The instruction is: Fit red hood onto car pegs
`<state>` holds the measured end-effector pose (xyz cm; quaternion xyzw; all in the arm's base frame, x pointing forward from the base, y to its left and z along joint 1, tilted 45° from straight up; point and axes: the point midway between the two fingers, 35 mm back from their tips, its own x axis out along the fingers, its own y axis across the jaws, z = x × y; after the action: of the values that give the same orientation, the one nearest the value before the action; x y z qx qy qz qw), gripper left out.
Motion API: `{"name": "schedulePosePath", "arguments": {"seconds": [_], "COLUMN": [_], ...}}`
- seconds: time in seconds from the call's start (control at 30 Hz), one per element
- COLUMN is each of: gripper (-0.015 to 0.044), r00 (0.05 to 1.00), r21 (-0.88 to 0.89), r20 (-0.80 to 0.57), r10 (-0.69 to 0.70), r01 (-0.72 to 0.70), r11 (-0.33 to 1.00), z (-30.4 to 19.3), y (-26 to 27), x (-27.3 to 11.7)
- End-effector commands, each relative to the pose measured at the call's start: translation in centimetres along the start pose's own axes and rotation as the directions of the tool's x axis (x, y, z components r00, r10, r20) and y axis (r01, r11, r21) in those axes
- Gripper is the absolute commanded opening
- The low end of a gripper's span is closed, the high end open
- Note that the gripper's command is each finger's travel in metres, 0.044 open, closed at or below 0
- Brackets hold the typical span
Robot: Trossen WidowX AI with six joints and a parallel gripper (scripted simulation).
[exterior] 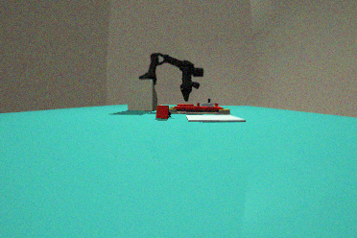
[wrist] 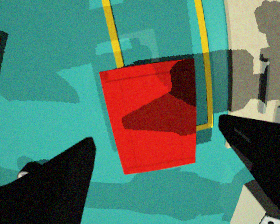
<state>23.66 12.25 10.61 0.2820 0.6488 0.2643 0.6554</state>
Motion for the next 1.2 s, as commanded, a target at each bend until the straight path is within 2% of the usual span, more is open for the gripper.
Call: {"name": "schedulePosePath", "arguments": {"seconds": [0.0, 1.17], "gripper": [0.0440, 0.0440], "r00": [1.000, 1.000], "r21": [0.007, 0.007], "r20": [-0.005, -0.005], "r10": [-0.001, 0.003], "r01": [0.001, -0.003], "r11": [1.000, 1.000], "z": [-0.2, -0.3], "y": [-0.1, -0.1], "x": [0.5, 2.5]}}
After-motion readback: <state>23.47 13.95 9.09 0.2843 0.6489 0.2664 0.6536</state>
